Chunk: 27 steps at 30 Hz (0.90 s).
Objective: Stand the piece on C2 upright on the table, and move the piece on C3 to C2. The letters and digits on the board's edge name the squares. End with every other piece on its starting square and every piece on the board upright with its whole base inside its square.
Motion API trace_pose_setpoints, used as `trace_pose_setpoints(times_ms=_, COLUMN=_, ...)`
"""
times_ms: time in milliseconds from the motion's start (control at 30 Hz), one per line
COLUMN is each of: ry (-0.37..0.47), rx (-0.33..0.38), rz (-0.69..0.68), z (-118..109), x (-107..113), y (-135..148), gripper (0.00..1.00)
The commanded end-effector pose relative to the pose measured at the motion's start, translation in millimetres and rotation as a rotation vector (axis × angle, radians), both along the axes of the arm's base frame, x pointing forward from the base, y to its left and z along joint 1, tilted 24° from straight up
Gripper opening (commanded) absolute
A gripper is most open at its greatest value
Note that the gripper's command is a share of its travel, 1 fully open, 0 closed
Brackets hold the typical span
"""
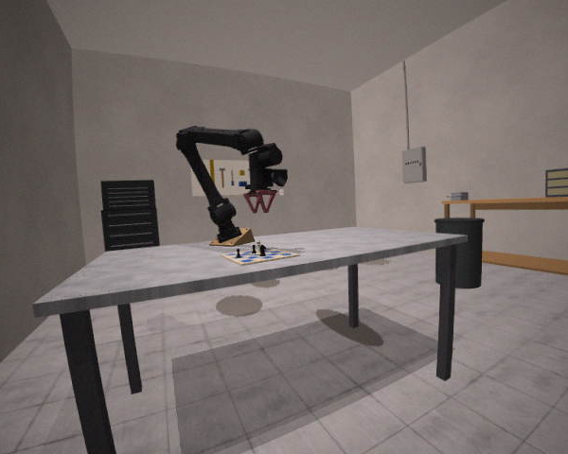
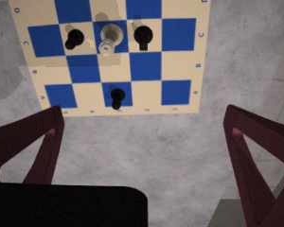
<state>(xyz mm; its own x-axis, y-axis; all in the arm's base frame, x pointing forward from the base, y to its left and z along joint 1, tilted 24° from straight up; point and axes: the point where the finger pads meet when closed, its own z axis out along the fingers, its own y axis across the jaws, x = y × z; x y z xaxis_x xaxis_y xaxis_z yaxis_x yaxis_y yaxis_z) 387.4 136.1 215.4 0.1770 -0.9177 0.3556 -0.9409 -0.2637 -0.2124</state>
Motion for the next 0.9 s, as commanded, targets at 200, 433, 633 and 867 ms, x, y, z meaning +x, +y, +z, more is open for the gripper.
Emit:
trace_pose_setpoints(times_ms=200, ry=-0.027, rx=0.023, rz=-0.043, z=-1, x=2, y=6, gripper=1.00)
trace_pose_setpoints(times_ms=433, ry=-0.136, rx=0.132, rz=-0.404, z=-14, x=10, y=-5, gripper=1.00)
trace_pose_setpoints(times_ms=633, ry=-0.213, rx=0.208, rz=-0.643, z=-24, x=14, y=-8, gripper=1.00)
trace_pose_setpoints(times_ms=867, ry=-0.317, rx=0.308, rz=-0.956, z=-42, x=19, y=-14, gripper=1.00)
